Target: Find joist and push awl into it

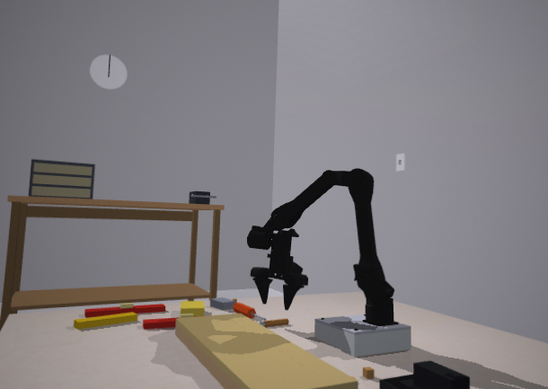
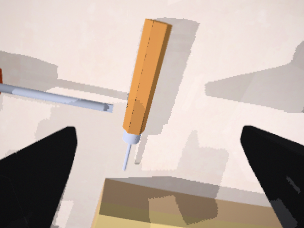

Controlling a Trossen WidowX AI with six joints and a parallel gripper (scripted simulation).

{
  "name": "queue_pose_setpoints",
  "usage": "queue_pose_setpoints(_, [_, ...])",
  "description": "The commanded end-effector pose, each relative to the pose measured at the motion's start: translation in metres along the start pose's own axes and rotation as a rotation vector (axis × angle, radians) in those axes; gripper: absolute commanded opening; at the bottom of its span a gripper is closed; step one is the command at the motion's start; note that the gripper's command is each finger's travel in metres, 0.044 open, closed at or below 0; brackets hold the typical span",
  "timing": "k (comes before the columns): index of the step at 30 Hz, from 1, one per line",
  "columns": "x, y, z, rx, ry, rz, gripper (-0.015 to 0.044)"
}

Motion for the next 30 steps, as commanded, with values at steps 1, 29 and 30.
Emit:
queue_pose_setpoints(1, [0.000,-0.026,0.000,-0.012,-0.001,-0.205,0.0440])
queue_pose_setpoints(29, [0.000,-0.034,-0.022,-0.013,-0.001,-0.205,0.0440])
queue_pose_setpoints(30, [0.000,-0.034,-0.023,-0.013,-0.001,-0.205,0.0440])
Point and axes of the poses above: the point midway between the two fingers, 35 mm back from their tips, its own z axis back along the fingers, its own x axis across the jaws, y = z × x, the point moved 6 cm from there along z, back along the fingers, and after that the axes turned 7 degrees about z, right-handed, at the moved point
